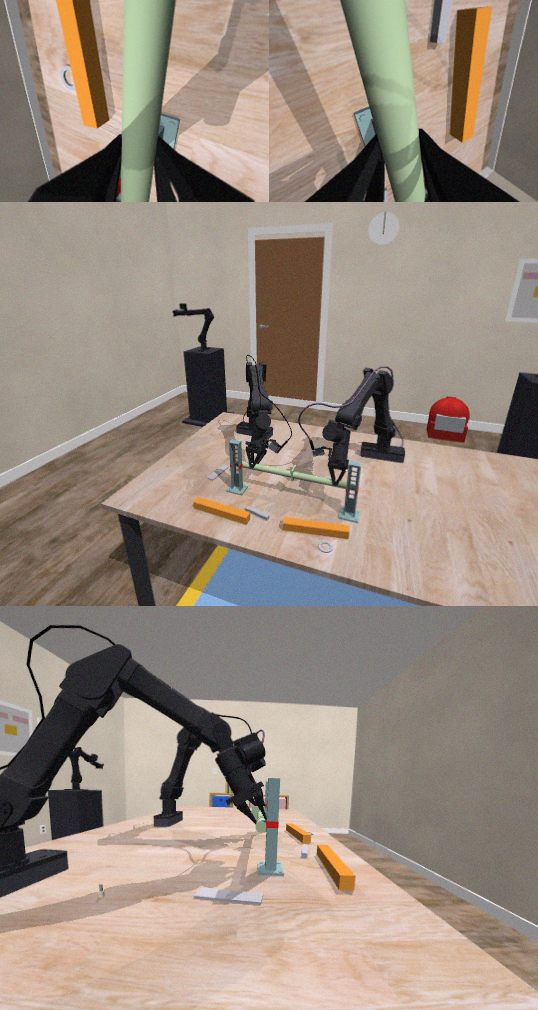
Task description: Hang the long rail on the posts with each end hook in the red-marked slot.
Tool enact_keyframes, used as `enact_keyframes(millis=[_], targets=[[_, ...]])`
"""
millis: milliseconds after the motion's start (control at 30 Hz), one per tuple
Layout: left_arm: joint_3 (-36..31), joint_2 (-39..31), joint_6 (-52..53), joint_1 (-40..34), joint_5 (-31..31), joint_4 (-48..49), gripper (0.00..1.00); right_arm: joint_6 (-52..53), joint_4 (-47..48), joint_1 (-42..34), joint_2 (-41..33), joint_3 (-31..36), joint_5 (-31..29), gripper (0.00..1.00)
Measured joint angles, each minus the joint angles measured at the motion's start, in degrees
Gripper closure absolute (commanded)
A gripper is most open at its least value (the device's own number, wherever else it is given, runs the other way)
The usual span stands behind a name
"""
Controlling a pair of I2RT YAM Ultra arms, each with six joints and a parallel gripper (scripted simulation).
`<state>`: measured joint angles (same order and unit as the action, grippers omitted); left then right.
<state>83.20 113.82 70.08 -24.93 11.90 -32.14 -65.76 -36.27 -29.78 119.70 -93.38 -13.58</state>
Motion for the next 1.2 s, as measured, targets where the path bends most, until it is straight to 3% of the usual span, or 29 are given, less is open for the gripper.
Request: enact_keyframes(millis=[1200], targets=[[-1.01,0.79,0.04,0.0,0.04,1.75,0.81,-0.07,2.56,0.07,0.35,1.81,0.0,0.81]])
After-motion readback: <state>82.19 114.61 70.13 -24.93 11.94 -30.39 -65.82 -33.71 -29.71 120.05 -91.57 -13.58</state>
